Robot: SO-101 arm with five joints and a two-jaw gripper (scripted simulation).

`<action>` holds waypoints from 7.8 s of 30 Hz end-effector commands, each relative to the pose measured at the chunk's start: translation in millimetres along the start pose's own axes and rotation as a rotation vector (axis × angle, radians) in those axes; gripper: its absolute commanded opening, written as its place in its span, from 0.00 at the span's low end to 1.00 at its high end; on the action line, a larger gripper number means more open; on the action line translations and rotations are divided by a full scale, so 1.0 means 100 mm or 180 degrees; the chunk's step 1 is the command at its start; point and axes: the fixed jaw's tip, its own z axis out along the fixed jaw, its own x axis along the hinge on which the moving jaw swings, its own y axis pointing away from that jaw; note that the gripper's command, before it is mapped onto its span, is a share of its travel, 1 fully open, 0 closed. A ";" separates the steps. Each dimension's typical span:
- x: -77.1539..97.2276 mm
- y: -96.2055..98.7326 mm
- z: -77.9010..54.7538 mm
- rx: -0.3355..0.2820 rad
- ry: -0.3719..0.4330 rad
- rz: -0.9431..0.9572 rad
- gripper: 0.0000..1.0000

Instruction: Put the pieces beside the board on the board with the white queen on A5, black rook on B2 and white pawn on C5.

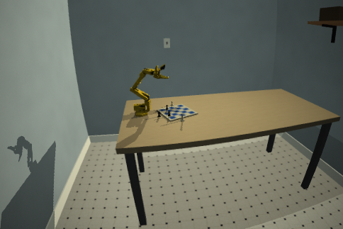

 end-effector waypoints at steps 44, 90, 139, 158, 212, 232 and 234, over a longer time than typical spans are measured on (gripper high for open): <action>0.49 0.49 -0.05 -0.0229 0.0339 0.1349 0.64; 0.86 0.85 0.03 -0.0314 0.0656 0.2250 0.40; 1.35 0.40 0.82 -0.0526 0.3106 0.2730 0.02; 1.45 0.41 0.88 -0.0543 0.3237 0.2772 0.00; 1.90 0.81 1.05 -0.0532 0.3243 0.2784 0.00; 2.01 0.93 1.08 -0.0534 0.3244 0.2783 0.00; 2.02 0.94 1.07 -0.0534 0.3245 0.2782 0.00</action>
